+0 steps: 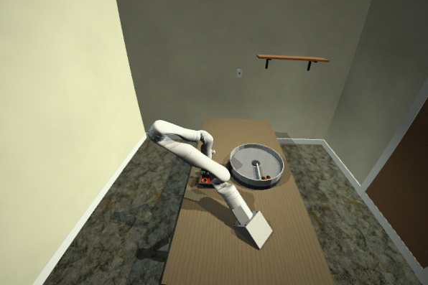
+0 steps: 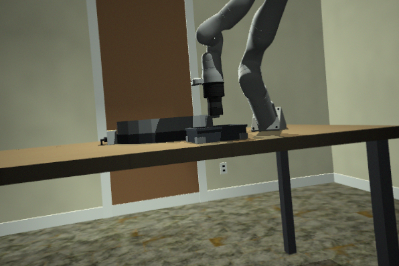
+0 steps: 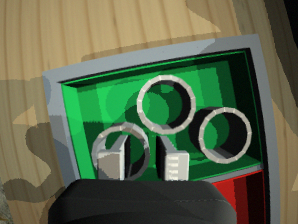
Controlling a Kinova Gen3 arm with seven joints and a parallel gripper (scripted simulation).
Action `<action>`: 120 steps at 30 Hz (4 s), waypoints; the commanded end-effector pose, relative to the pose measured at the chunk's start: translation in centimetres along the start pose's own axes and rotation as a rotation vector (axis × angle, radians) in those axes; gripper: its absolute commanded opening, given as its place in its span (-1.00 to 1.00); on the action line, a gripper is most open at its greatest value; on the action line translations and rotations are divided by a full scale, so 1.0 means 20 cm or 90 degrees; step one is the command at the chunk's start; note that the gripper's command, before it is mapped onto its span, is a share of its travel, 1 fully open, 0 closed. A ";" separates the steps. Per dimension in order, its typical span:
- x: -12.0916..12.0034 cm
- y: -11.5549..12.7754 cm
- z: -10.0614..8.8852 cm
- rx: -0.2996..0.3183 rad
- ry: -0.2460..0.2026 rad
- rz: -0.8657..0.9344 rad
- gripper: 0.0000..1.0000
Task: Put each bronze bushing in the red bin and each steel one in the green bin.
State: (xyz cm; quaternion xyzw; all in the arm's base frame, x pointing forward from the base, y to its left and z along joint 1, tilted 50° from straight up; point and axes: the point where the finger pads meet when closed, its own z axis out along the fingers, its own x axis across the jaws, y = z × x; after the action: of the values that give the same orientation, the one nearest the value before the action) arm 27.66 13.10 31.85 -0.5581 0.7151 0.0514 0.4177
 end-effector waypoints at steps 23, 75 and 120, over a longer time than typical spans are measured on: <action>-0.01 0.00 -0.03 0.000 0.000 0.000 -0.05; -0.01 0.00 -0.11 0.000 0.000 0.000 -0.05; -0.01 0.00 -0.70 0.000 0.000 0.000 -0.05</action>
State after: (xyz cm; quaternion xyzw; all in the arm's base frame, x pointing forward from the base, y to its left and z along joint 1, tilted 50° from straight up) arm 20.10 5.89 40.52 -0.5561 0.7172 0.0560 0.4163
